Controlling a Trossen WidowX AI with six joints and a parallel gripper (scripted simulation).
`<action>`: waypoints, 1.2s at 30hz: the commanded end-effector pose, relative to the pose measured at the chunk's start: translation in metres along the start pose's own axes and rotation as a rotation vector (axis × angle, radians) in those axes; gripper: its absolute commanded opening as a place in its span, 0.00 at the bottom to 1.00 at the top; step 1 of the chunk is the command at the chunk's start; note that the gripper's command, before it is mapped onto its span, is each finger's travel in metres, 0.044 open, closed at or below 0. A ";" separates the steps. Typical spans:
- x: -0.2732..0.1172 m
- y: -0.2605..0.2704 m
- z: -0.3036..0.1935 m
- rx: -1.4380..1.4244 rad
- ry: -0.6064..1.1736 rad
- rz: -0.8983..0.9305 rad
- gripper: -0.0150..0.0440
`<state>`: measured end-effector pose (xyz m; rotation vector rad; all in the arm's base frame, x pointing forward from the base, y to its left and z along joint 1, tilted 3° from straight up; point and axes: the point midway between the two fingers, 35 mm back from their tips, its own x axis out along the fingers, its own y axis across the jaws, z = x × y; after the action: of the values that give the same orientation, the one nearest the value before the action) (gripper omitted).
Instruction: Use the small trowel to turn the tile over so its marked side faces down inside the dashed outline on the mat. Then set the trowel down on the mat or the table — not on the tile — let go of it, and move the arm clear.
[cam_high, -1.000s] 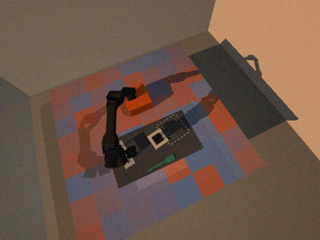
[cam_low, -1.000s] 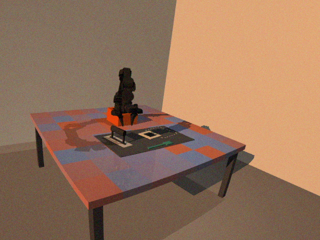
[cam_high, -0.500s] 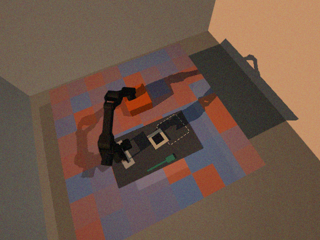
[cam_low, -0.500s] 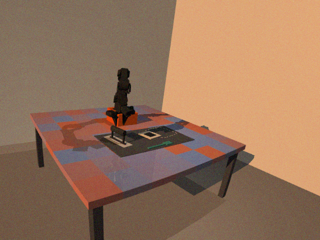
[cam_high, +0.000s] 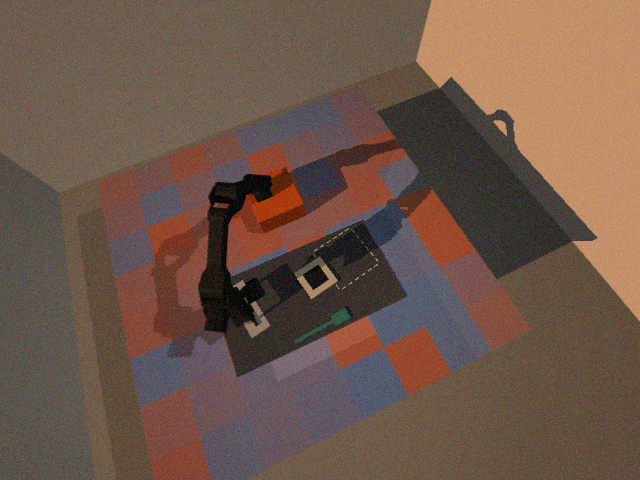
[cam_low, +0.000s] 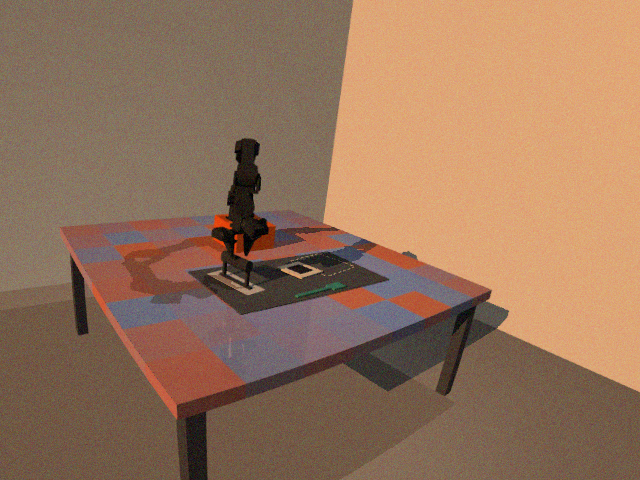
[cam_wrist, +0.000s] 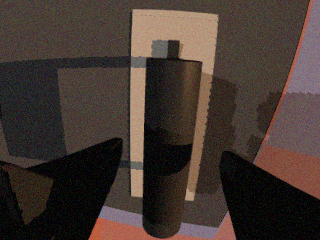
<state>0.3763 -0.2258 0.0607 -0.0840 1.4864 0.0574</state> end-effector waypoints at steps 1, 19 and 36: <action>0.007 0.000 -0.001 -0.018 0.002 -0.004 0.71; 0.025 0.000 -0.002 -0.065 -0.009 -0.010 0.52; 0.025 0.000 -0.002 -0.065 -0.009 -0.010 0.47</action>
<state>0.3763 -0.2247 0.0354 -0.1377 1.4759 0.1001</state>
